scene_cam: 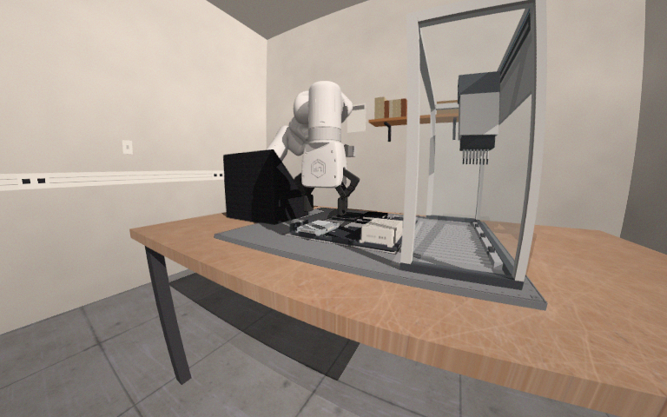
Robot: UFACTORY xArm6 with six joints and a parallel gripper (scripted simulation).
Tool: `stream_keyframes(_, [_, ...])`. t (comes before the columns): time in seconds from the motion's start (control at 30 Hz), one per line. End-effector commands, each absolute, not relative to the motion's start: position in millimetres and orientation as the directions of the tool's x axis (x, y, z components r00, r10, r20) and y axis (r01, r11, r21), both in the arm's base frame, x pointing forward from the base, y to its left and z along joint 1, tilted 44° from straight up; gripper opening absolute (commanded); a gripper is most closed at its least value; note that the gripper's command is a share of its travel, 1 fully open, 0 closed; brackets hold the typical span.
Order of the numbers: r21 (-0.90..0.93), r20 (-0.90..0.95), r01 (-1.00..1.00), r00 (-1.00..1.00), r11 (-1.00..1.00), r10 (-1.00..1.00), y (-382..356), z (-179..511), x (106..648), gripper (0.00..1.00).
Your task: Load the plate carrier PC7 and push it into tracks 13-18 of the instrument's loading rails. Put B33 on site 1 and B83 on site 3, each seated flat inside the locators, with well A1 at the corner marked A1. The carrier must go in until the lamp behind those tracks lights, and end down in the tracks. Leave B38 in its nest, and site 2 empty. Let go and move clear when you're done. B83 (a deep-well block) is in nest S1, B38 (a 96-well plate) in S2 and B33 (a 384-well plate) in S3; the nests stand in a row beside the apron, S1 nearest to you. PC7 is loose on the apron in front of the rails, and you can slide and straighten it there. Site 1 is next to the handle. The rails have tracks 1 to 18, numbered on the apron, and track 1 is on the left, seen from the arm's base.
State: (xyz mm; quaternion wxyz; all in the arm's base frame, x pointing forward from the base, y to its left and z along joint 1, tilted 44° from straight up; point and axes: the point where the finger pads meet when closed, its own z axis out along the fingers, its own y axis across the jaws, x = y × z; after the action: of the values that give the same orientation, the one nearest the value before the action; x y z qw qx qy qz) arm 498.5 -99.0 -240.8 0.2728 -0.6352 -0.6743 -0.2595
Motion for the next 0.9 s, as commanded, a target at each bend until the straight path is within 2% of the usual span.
stream_keyframes(0.0, [0.007, 0.696, 0.998, -0.046, 0.057, 0.717, -104.1, -236.0, 500.2, 1.00])
stream_keyframes(0.77, [0.007, 0.696, 0.998, -0.046, 0.057, 0.717, -120.3, -219.3, 501.0, 1.00])
stream_keyframes(0.8, [-0.016, 0.696, 0.999, -0.012, 0.033, 0.718, -118.6, -217.4, 496.7, 0.82])
stream_keyframes(0.87, [-0.063, 0.693, 0.998, 0.054, -0.015, 0.719, -115.2, -213.7, 488.1, 0.82])
